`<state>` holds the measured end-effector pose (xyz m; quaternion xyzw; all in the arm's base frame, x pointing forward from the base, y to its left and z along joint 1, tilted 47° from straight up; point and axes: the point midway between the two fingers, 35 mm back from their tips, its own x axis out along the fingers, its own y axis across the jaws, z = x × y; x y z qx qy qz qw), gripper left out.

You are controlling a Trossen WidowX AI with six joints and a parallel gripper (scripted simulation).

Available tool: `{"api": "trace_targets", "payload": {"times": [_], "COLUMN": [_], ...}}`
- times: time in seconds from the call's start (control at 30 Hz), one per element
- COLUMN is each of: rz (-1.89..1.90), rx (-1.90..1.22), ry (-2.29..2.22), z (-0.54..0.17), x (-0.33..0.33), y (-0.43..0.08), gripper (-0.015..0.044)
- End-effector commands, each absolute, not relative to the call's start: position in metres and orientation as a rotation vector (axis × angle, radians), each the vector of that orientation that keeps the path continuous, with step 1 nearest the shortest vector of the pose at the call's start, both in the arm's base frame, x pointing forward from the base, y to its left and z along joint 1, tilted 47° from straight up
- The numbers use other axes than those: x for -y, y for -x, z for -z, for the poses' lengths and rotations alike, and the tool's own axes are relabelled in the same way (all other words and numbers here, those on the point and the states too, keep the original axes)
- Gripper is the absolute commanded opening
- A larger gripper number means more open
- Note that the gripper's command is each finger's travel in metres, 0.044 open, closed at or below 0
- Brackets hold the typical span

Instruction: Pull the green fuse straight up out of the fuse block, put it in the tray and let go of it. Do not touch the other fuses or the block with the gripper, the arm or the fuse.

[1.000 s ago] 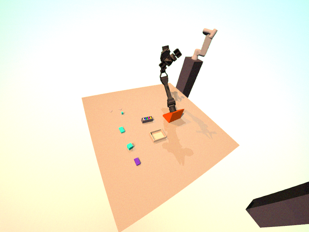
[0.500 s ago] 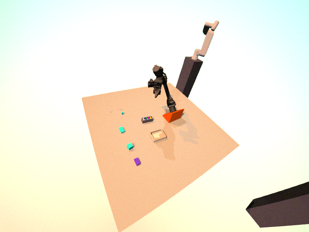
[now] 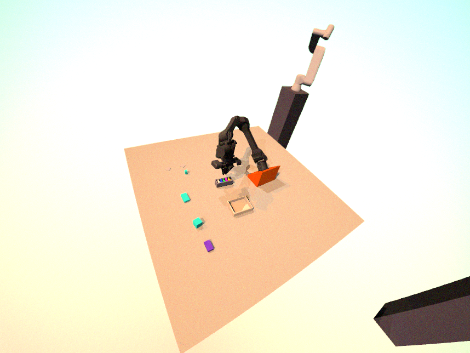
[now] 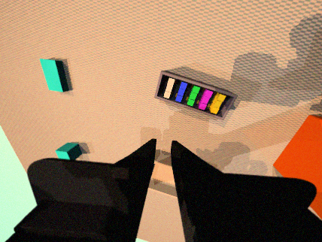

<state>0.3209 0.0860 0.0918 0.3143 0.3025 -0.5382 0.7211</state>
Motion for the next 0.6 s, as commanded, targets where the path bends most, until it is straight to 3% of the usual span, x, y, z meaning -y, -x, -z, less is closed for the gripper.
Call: {"api": "trace_targets", "payload": {"times": [0.0,0.57], "rz": [1.406,1.44], "rx": [-0.513,-0.486], "ry": [-0.698,-0.698], "z": [-0.08,-0.069], "x": [-0.033,-0.023], "y": [-0.305,-0.305], "gripper": [0.0071,0.0071]}}
